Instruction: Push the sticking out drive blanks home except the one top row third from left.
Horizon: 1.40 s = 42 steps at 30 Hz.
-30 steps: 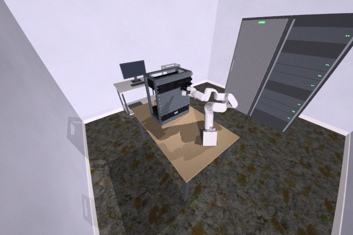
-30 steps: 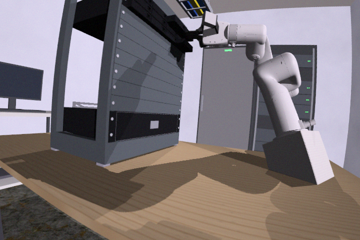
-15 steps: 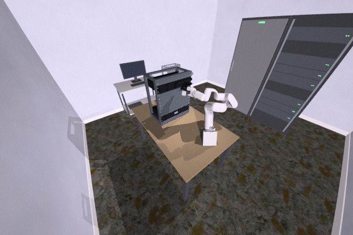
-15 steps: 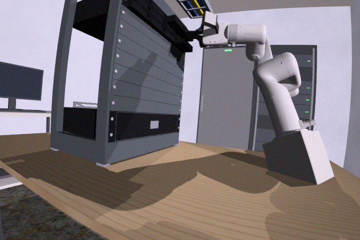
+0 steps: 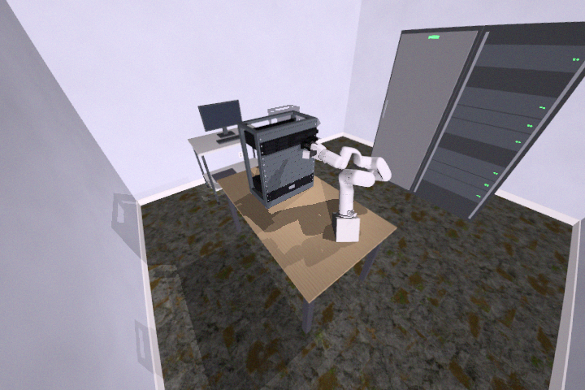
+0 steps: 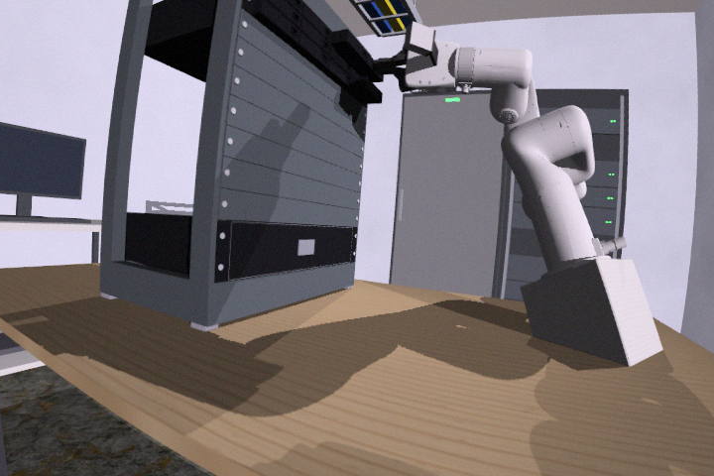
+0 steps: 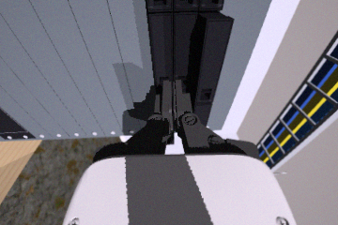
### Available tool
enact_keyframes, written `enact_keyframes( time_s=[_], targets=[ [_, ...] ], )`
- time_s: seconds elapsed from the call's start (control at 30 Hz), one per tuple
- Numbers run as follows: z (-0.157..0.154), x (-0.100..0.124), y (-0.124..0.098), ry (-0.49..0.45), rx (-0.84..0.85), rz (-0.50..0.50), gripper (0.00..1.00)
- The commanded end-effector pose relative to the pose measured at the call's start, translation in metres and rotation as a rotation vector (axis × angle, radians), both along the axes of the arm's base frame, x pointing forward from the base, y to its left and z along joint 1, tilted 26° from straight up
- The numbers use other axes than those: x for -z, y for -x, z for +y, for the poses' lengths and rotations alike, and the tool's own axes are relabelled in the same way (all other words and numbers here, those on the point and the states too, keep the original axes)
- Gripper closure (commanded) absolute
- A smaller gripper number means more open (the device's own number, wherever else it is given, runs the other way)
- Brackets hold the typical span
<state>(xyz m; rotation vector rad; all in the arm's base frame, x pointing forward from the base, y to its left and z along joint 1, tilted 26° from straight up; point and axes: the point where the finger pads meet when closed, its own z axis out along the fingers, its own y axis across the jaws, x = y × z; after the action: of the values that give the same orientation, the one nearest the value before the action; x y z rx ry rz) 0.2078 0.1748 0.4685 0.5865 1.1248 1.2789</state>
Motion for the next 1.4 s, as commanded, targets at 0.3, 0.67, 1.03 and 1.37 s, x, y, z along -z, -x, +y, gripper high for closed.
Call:
enact_keyframes(
  time_s=[0.3,0.67,1.03,1.37],
  targets=[
    [-0.008,-0.025,0.011,0.112,0.128,-0.079,1.00],
    [-0.013,-0.046,0.011,0.228,0.194,-0.170,1.00],
    [-0.019,-0.071,0.014,0.408,0.304,-0.299,1.00],
    [-0.025,-0.089,0.018,0.586,0.418,-0.410,1.00]
  ],
)
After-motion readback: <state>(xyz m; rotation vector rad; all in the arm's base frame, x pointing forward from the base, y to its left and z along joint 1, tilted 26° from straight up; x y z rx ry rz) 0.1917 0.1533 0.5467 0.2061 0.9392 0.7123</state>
